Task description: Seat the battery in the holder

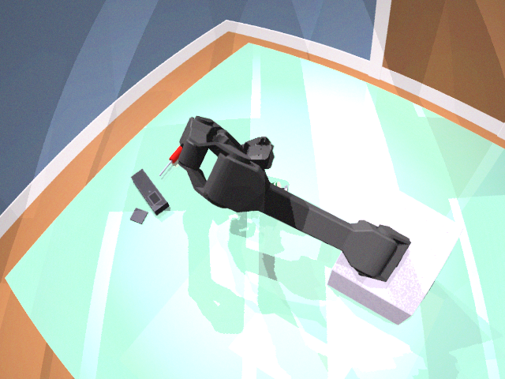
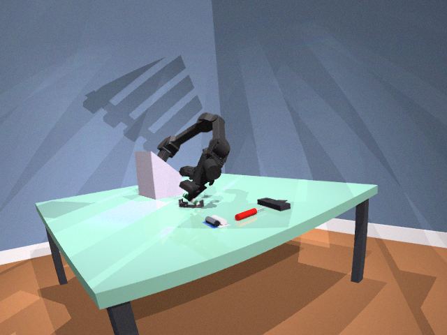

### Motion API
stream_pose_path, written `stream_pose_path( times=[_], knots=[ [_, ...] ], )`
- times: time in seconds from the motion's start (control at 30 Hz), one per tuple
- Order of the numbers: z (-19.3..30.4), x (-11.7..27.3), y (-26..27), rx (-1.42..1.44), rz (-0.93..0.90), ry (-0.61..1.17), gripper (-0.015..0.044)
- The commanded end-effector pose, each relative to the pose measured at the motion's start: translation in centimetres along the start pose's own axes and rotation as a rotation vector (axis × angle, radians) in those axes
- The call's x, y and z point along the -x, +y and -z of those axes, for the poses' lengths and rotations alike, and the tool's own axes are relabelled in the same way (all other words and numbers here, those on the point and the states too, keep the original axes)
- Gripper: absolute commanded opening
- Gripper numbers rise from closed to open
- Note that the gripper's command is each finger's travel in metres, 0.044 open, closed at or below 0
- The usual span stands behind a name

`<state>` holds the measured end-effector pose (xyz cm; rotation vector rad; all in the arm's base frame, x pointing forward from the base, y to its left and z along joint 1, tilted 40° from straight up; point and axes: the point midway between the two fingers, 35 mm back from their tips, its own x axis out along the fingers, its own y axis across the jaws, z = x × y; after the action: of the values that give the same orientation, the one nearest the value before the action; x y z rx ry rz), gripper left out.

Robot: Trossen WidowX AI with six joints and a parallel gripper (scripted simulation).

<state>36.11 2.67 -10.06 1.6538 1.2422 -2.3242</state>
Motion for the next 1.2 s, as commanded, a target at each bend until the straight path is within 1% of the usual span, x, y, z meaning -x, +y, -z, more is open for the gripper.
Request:
stream_pose_path(
  times=[0.0,0.5,1.17],
  knots=[
    [0.47,0.2,0.07,0.0,-0.003,0.008,0.006],
    [0.89,0.42,0.09,0.0,0.001,0.003,0.006],
    [0.89,-0.16,0.53,-0.002,0.001,0.103,0.006]
  ],
)
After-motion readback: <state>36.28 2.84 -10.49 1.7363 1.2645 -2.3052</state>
